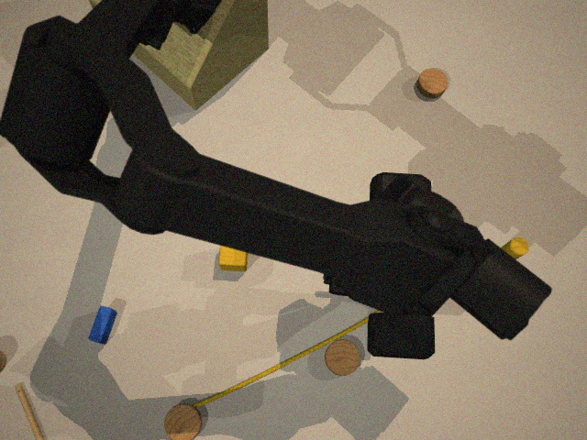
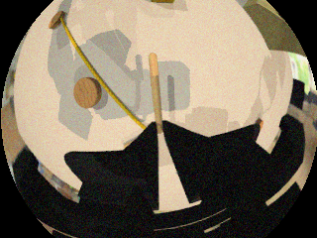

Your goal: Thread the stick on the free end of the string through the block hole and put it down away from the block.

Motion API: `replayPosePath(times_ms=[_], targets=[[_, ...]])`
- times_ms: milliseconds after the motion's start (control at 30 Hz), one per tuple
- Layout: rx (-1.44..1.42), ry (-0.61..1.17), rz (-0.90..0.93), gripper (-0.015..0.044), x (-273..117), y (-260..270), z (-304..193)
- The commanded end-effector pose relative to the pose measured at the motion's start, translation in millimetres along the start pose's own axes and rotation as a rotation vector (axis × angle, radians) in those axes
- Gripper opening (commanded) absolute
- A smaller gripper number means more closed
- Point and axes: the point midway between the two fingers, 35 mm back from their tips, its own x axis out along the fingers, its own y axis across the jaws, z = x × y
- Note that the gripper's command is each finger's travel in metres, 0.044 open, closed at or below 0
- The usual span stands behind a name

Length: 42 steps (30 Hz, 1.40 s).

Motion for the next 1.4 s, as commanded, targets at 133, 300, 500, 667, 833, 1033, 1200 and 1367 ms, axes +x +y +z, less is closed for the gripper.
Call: replayPosePath(times_ms=[133, 300, 500, 667, 833, 1033, 1200, 1367], targets=[[-0.002, 0.003, -0.001, 0.0000, 5.4, -6.1, 4.2], [-0.002, 0.003, -0.001, 0.0000, 9.4, -10.5, 6.9], [-0.002, 0.002, -0.001, 0.0000, 14.1, -15.9, 10.2], [-0.002, 0.002, -0.001, 0.0000, 17.9, -20.4, 13.2], [-0.002, 0.002, -0.001, 0.0000, 19.6, -22.5, 15.2], [-0.003, 0.002, -0.001, 0.0000, 19.5, -21.5, 21.7], [-0.003, 0.002, -0.002, 0.0000, 19.3, -20.7, 28.4], [-0.003, 0.002, -0.002, 0.0000, 19.2, -20.1, 35.1]])
